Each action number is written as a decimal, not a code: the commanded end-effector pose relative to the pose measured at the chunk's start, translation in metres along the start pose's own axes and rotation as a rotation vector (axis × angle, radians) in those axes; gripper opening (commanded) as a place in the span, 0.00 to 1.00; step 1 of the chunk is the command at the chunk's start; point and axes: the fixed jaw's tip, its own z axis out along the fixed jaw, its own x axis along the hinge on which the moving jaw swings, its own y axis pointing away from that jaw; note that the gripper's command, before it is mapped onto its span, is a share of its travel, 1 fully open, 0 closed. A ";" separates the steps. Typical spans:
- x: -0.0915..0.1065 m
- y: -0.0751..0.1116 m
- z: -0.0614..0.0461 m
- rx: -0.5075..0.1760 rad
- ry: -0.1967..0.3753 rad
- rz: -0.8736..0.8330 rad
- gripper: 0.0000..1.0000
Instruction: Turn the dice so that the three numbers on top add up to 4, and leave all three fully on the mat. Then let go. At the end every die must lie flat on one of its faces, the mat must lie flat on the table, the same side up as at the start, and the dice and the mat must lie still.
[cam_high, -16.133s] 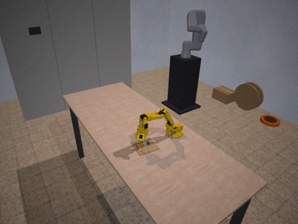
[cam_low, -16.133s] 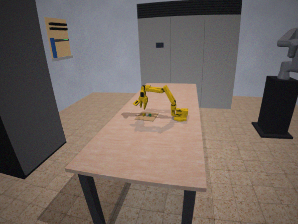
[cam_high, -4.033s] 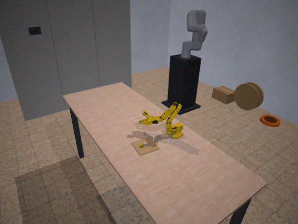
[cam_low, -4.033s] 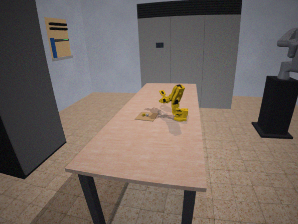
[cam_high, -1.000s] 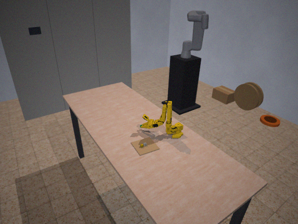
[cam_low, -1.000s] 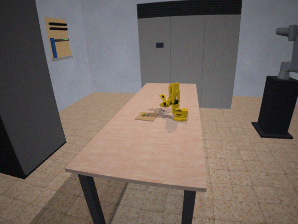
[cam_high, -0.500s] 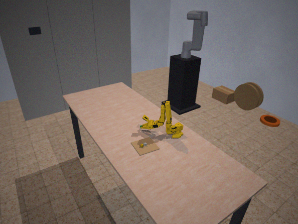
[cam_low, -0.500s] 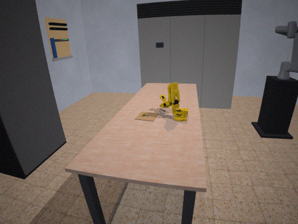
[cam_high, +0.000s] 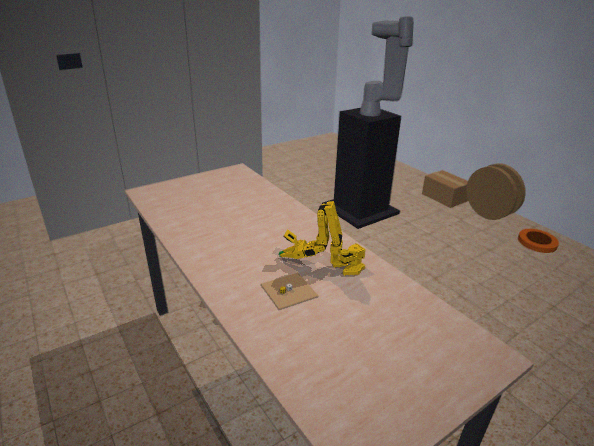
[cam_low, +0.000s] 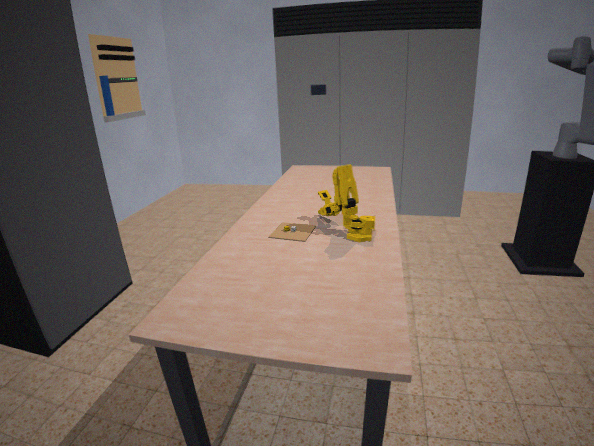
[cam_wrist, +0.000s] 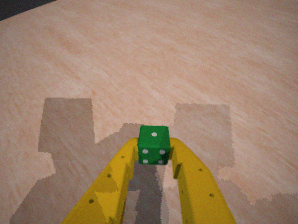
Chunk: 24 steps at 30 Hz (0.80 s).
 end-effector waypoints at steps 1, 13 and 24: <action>-0.008 -0.001 0.002 0.005 -0.043 0.014 0.00; -0.003 -0.001 0.004 0.005 -0.043 0.014 0.00; -0.002 -0.001 0.004 0.005 -0.043 0.014 0.02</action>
